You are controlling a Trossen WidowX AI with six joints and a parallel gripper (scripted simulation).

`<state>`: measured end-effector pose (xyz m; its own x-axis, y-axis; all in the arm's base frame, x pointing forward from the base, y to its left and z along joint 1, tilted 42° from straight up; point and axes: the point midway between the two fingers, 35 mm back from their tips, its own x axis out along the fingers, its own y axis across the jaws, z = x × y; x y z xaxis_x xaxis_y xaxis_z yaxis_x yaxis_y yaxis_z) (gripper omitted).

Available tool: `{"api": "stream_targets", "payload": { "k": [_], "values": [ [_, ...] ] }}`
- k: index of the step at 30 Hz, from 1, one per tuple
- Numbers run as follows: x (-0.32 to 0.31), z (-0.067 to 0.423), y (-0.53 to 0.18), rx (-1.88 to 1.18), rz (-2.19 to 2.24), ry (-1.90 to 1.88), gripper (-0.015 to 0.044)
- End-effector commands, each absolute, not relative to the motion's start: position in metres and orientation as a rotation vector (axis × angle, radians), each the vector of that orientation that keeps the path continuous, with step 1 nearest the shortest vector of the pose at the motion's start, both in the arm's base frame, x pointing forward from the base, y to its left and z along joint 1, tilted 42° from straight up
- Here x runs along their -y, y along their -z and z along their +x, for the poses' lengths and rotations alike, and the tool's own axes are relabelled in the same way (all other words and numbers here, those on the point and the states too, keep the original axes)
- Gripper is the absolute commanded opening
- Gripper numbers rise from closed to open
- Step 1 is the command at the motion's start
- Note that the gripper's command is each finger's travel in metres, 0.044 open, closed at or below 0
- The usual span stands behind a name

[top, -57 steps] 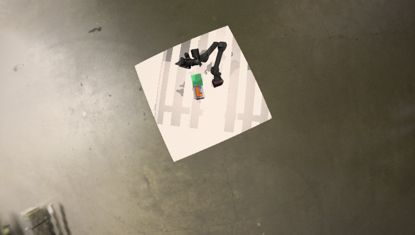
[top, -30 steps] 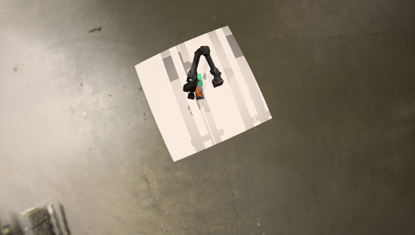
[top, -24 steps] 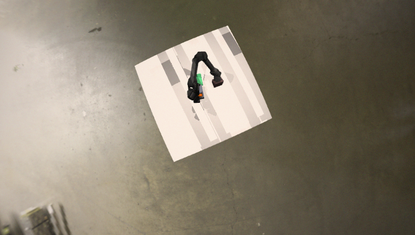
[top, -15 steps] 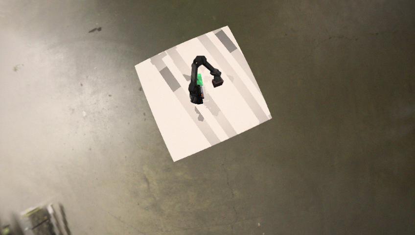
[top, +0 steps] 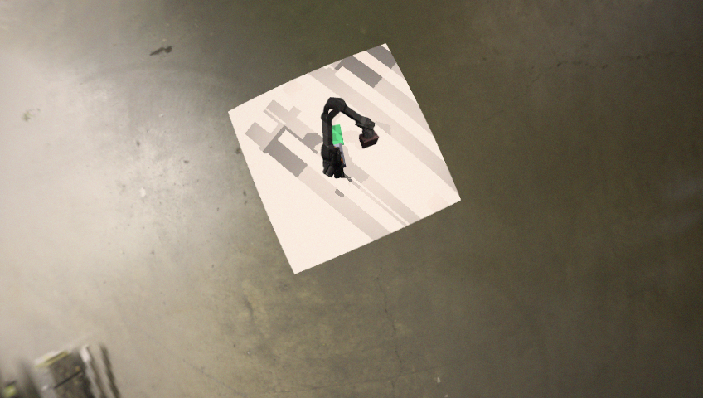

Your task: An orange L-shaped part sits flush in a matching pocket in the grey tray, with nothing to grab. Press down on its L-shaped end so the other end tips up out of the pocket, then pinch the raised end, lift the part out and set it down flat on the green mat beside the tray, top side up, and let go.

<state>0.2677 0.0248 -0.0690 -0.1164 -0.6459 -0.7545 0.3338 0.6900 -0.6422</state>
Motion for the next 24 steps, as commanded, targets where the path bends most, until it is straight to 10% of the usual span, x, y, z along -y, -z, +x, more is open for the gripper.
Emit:
{"api": "stream_targets", "payload": {
  "k": [1, 24],
  "values": [
    [-0.02, 0.266, 0.073, -1.467, -0.283, 0.852, 0.018],
    [0.001, 0.262, 0.096, -1.466, -0.284, 0.853, 0.018]
  ]
}}
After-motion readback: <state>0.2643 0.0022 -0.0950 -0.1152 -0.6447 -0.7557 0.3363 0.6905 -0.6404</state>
